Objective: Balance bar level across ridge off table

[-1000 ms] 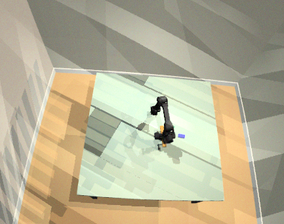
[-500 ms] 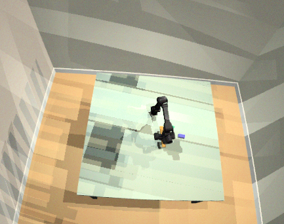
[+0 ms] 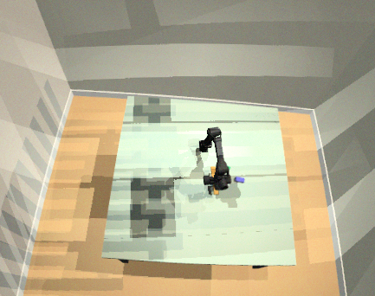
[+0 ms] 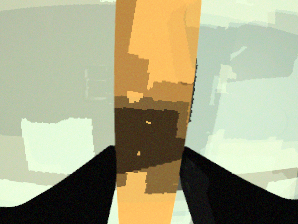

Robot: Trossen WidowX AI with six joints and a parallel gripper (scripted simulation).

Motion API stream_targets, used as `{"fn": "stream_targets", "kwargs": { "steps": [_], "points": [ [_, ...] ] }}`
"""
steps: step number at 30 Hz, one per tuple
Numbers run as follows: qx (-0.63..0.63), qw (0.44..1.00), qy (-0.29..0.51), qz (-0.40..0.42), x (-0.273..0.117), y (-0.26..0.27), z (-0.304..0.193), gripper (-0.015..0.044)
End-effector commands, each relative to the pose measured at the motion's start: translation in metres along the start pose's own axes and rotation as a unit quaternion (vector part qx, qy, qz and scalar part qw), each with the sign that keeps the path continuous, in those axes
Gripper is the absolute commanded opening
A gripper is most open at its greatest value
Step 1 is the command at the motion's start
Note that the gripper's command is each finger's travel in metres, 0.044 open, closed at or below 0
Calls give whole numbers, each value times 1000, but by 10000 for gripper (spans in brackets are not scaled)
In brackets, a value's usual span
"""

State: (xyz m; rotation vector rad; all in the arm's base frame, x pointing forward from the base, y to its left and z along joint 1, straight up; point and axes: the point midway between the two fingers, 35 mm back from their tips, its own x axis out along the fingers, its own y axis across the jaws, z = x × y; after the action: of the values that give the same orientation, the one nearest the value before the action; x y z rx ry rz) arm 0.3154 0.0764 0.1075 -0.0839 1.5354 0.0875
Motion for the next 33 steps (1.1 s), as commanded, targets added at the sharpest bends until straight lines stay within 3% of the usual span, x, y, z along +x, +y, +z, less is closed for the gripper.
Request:
{"fn": "stream_targets", "kwargs": {
  "steps": [1, 33],
  "points": [
    [-2, 1000, 2, 2, 1, 0, -1, 0],
    [-2, 1000, 2, 2, 4, 0, -1, 0]
  ]
}}
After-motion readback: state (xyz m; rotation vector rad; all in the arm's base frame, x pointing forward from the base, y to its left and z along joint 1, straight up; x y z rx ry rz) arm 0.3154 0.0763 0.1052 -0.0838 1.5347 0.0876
